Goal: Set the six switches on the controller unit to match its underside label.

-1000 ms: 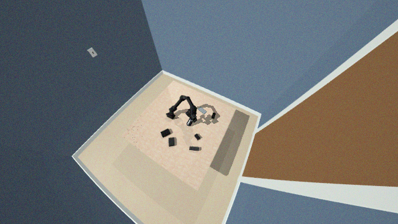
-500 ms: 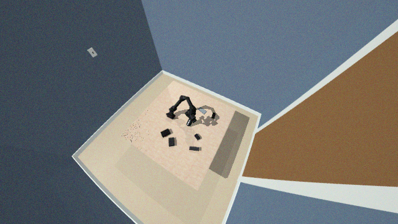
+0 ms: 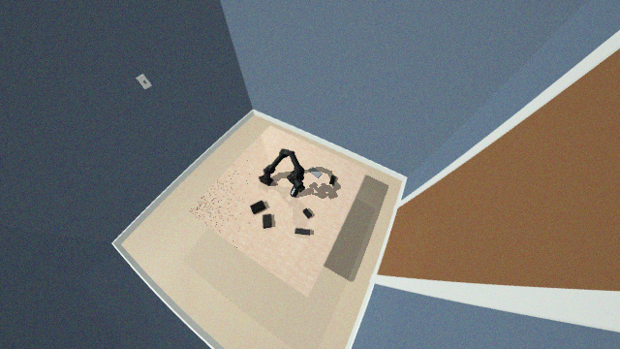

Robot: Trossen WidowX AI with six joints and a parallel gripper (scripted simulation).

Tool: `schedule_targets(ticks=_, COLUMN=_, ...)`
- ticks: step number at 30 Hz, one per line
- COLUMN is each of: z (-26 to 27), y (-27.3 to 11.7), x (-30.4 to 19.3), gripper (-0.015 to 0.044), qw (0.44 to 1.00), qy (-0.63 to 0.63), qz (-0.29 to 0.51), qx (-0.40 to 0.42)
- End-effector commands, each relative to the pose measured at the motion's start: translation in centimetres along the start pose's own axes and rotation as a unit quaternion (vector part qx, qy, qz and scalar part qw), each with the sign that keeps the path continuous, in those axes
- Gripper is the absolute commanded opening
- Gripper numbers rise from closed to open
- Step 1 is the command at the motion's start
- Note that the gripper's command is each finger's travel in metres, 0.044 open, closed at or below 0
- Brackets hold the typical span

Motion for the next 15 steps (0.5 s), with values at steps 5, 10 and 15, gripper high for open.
schedule_targets(ticks=5, z=0.0, y=0.3, x=-1.0, gripper=0.0338, qw=1.0, qy=0.001, qz=0.005, qx=0.008)
schedule_targets(ticks=10, z=0.1, y=0.3, x=-1.5, gripper=0.0338, qw=1.0, qy=0.001, qz=0.005, qx=0.008)
schedule_targets(ticks=15, z=0.1, y=0.3, x=-2.1, gripper=0.0338, qw=1.0, qy=0.001, qz=0.005, qx=0.008)
Point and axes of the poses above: the point midway between the two fingers, 35 mm back from their tips, its own y axis out along the fingers, its own z axis across the jaws, x = y × z, the point moved 7 cm from there along -y, back along the fingers, and after that the axes turned 1 degree about -y, right-handed, at the moved point
